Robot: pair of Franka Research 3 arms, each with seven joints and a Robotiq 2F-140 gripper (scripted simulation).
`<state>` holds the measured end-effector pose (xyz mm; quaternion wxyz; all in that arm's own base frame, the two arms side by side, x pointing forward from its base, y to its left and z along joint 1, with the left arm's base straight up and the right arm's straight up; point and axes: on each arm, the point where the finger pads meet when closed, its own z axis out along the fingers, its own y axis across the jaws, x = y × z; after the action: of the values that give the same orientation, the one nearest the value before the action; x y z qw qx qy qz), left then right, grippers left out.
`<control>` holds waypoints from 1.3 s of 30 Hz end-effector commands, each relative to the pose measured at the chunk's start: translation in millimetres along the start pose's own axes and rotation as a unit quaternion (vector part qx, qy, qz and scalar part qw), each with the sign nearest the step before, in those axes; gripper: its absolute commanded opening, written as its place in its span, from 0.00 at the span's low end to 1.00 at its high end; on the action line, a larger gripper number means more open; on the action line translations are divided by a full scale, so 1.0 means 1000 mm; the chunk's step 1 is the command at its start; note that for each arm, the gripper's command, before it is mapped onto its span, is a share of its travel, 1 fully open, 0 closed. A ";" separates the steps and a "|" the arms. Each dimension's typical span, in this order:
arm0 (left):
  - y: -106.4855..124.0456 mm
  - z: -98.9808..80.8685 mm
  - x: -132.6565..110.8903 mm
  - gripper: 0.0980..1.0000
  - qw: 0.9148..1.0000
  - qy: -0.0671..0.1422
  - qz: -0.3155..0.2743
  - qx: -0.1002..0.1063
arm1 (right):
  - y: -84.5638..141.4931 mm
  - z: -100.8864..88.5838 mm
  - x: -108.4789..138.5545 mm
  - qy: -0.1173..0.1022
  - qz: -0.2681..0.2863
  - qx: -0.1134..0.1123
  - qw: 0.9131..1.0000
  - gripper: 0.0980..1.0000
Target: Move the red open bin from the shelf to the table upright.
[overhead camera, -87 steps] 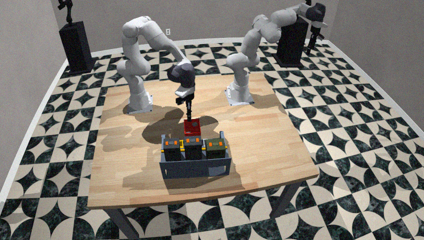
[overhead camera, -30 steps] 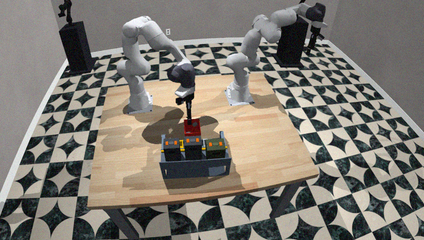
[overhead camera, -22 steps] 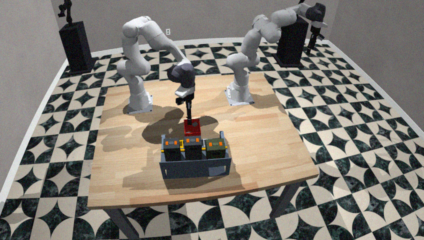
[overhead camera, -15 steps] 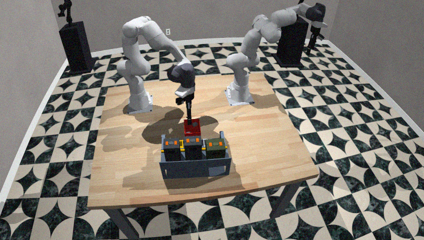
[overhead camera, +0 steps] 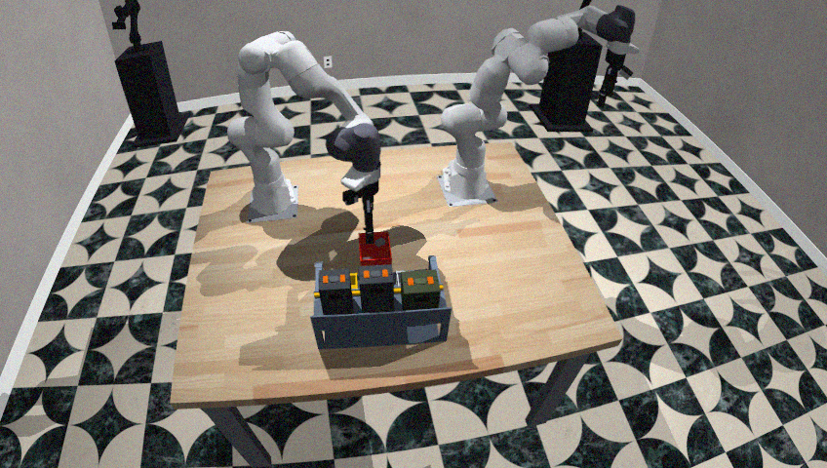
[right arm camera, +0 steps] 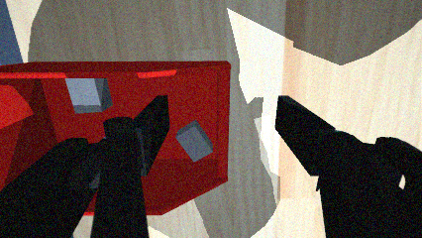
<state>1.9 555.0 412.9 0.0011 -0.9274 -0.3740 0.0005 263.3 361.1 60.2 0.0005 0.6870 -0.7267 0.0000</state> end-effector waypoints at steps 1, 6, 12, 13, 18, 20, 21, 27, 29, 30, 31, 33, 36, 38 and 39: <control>0.000 0.000 0.000 1.00 1.000 0.000 0.000 0.000 | 0.000 0.000 0.000 0.000 0.003 0.000 1.000 0.58; 0.000 0.000 0.000 1.00 1.000 0.000 0.000 0.000 | 0.000 0.000 0.000 0.000 0.003 0.000 1.000 0.58; 0.000 0.000 0.000 1.00 1.000 0.000 0.000 0.000 | 0.000 0.000 0.000 0.000 0.003 0.000 1.000 0.58; 0.000 0.000 0.000 1.00 1.000 0.000 0.000 0.000 | 0.000 0.000 0.000 0.000 0.003 0.000 1.000 0.58; 0.000 0.000 0.000 1.00 1.000 0.000 0.000 0.000 | 0.000 0.000 0.000 0.000 0.003 0.000 1.000 0.58; 0.000 0.000 0.000 1.00 1.000 0.000 0.000 0.000 | 0.000 0.000 0.000 0.000 0.003 0.000 1.000 0.58; 0.000 0.000 0.000 1.00 1.000 0.000 0.000 0.000 | 0.000 0.000 0.000 0.000 0.003 0.000 1.000 0.58; 0.000 0.000 0.000 1.00 1.000 0.000 0.000 0.000 | 0.000 0.000 0.000 0.000 0.003 0.000 1.000 0.58; 0.000 0.000 0.000 1.00 1.000 0.000 0.000 0.000 | 0.000 -0.001 0.000 0.000 0.003 0.000 1.000 0.58; 0.000 0.000 0.000 1.00 1.000 0.000 0.000 0.000 | 0.000 -0.001 0.000 0.000 0.003 0.000 1.000 0.58; 0.000 0.000 0.000 1.00 1.000 0.000 0.000 0.000 | 0.000 -0.002 0.000 0.000 0.003 0.000 1.000 0.58; 0.000 0.000 0.000 1.00 1.000 0.000 0.000 0.000 | 0.000 -0.003 0.000 0.000 0.003 0.000 1.000 0.58; 0.000 0.000 0.000 1.00 1.000 0.000 0.000 0.000 | 0.000 -0.004 0.000 0.000 0.003 0.000 1.000 0.58; 0.000 0.000 0.000 1.00 1.000 0.000 0.000 0.000 | 0.000 -0.005 0.000 0.000 0.003 0.000 1.000 0.58; 0.000 0.000 0.000 1.00 1.000 0.000 0.000 0.000 | 0.000 -0.006 0.000 0.000 0.003 0.000 1.000 0.58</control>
<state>1.9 555.0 412.9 0.0011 -0.9274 -0.3740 0.0005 264.7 361.6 64.4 -0.0014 0.6815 -0.7318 0.0012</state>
